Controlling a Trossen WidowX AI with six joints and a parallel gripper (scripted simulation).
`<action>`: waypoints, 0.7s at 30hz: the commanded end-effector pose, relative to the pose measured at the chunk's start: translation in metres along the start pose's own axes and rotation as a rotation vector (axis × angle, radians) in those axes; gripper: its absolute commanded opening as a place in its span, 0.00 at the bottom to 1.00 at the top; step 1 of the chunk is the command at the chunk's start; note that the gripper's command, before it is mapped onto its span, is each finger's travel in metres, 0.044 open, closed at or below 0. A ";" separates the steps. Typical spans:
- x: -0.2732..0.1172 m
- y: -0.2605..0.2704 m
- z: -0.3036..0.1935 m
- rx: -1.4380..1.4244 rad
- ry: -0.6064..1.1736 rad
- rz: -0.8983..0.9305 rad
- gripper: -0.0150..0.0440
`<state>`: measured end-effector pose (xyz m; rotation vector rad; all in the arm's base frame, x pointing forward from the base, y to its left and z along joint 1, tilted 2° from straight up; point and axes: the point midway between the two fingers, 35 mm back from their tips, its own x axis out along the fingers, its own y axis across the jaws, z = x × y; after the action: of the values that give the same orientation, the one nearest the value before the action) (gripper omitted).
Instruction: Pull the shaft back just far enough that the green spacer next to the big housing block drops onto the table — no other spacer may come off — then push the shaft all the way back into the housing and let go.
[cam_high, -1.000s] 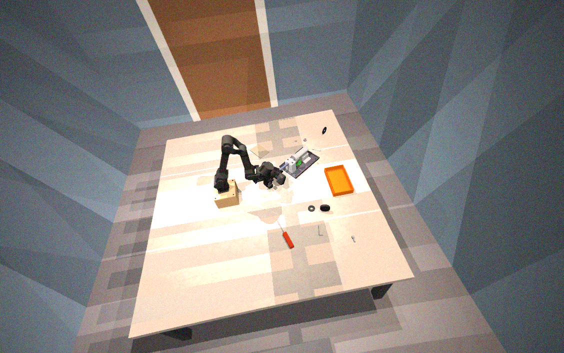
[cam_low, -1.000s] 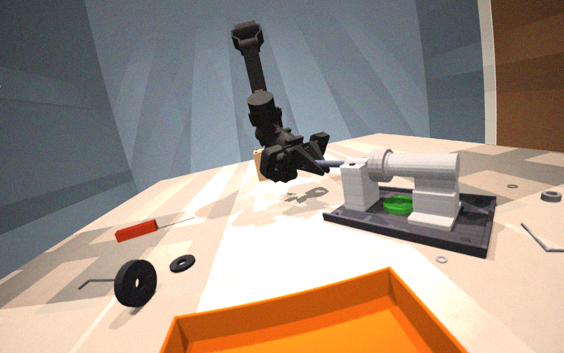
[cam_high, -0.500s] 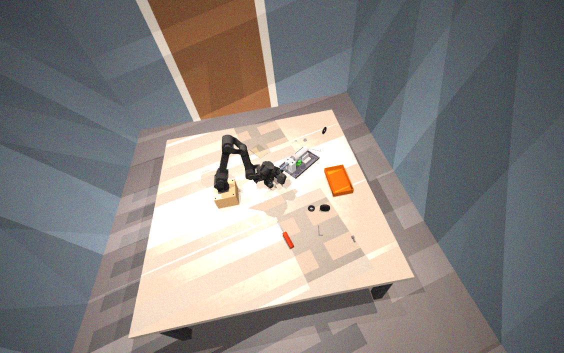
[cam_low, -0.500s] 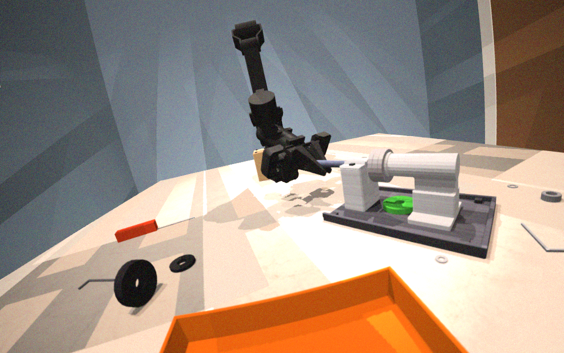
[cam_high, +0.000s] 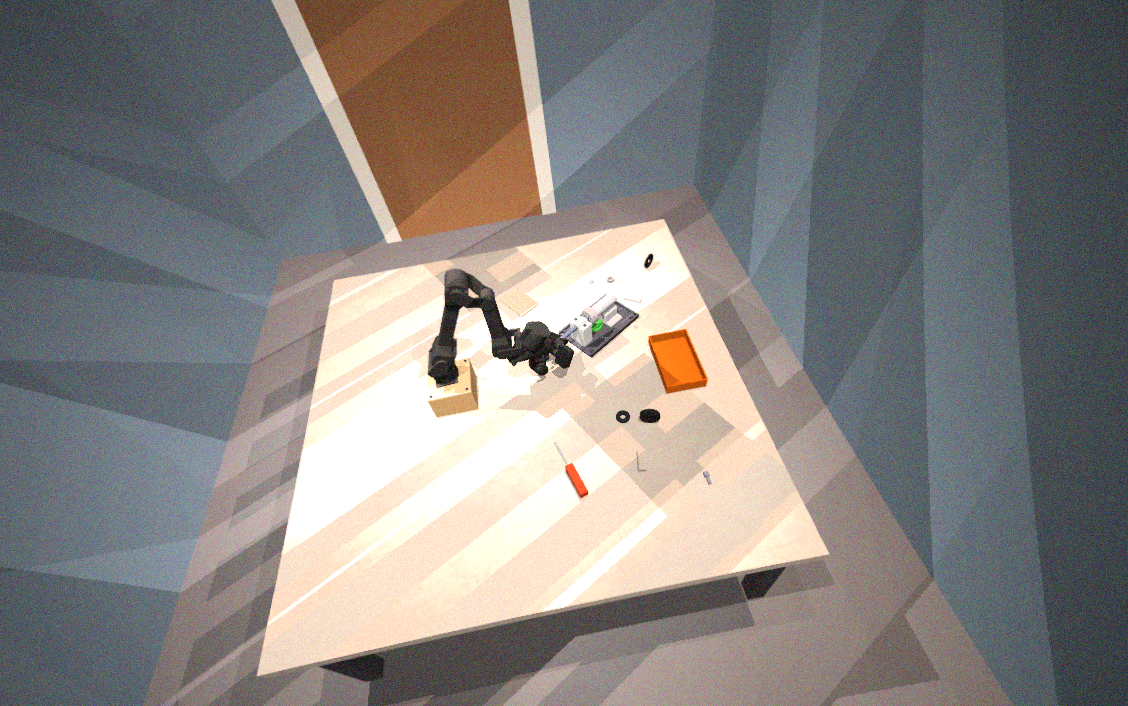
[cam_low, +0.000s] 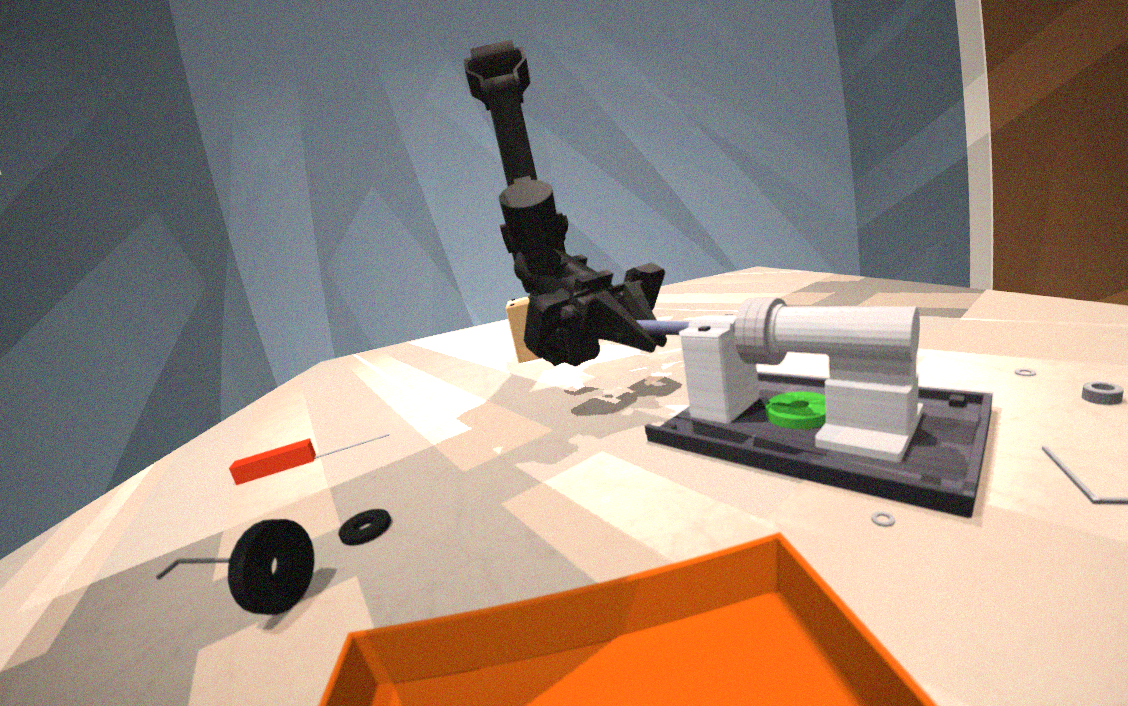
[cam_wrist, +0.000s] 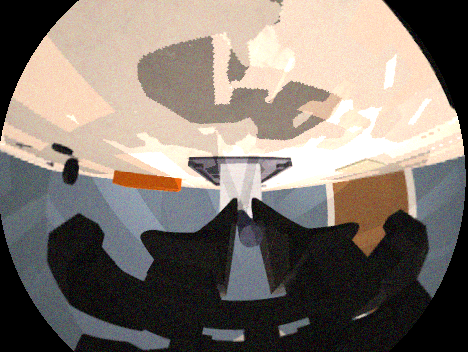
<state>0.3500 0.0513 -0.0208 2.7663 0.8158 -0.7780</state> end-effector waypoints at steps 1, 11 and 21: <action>0.002 0.002 -0.004 -0.002 0.007 0.002 0.25; 0.005 0.002 -0.005 -0.002 0.007 0.002 0.25; 0.007 0.001 -0.007 -0.002 0.008 0.002 0.25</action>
<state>0.3550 0.0545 -0.0208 2.7668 0.8155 -0.7773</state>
